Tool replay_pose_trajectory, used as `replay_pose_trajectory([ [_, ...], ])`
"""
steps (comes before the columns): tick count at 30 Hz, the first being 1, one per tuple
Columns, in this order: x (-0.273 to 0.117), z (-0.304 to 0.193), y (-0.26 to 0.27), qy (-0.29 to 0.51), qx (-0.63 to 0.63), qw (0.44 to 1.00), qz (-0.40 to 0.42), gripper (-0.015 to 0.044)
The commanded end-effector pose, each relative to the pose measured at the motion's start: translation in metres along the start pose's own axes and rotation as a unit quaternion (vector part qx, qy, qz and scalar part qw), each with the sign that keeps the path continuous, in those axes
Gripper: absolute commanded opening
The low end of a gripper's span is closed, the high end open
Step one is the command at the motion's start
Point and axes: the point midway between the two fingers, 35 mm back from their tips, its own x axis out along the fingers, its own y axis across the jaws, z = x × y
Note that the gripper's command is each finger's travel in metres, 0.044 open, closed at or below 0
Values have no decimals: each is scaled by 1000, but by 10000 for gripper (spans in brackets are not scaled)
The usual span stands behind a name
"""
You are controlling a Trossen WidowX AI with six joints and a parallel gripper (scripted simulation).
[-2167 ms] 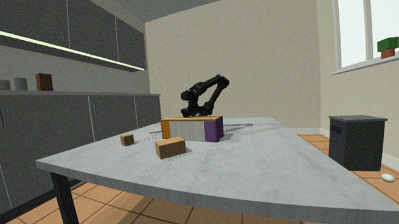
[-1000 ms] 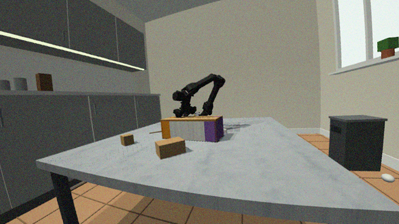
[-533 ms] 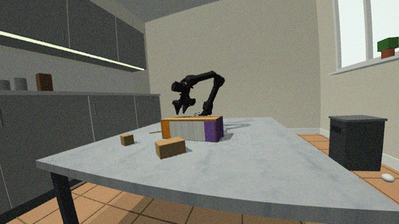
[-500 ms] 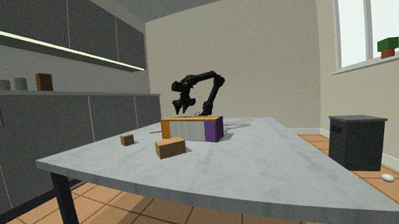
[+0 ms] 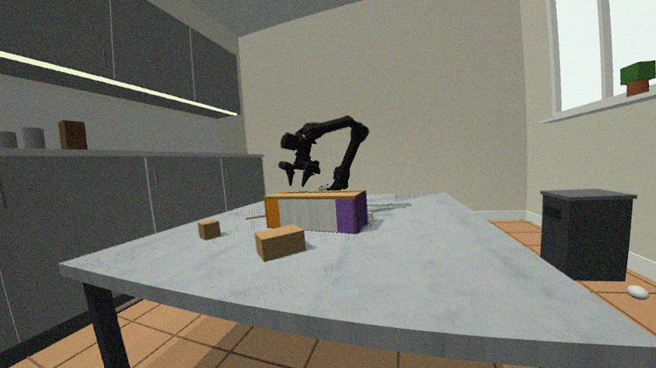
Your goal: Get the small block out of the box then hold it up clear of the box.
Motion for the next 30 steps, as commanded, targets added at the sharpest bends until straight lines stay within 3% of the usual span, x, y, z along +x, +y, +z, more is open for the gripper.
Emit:
replay_pose_trajectory([
  [1, 1, -9, 3, -36, 314, 949, 6, 285],
  [7, 2, -16, 4, -64, 597, 799, 31, 285],
  [10, 2, -19, 5, -75, 667, 740, 43, 285],
  [19, 2, -25, 7, -85, 834, 540, 78, 285],
  [30, 1, -33, 9, -82, 958, 242, 132, 285],
])
